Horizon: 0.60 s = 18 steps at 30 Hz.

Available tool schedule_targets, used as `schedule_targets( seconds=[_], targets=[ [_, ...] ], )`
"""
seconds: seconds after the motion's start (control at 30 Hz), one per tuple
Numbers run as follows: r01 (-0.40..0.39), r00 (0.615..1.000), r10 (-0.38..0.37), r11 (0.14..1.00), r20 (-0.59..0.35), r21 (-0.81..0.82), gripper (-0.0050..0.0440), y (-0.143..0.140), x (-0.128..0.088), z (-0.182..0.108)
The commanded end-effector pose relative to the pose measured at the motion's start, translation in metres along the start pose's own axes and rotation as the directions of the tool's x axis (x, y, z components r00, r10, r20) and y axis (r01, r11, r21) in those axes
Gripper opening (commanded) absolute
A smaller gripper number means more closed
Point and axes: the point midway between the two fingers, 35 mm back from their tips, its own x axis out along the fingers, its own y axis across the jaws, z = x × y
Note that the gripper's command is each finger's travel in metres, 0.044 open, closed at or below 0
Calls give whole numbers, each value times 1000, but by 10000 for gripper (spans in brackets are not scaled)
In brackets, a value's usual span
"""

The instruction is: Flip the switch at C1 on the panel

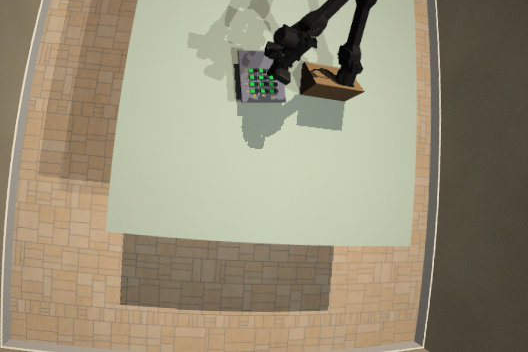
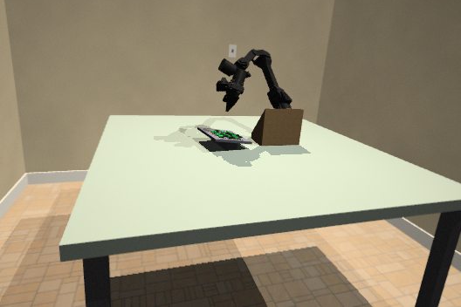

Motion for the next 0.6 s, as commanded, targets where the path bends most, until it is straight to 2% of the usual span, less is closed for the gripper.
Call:
schedule_targets(
  seconds=[0.0, 0.1, 0.17, 0.23, 0.27, 0.5, 0.57],
  targets=[
    [159, 974, -183, 972, -134, -171, 0, 7, 17, -40],
    [249, 935, -309, 922, -174, -296, 0, 6, 23, -64],
    [249, 935, -309, 922, -174, -296, 0, 6, 23, -64],
    [306, 898, -399, 869, -185, -390, 0, 4, 25, -77],
    [318, 889, -419, 854, -184, -411, 0, 3, 25, -80],
    [321, 886, -425, 850, -183, -417, 0, 3, 25, -81],
    [320, 889, -422, 851, -178, -417, 0, 0, 32, -83]
  ],
)
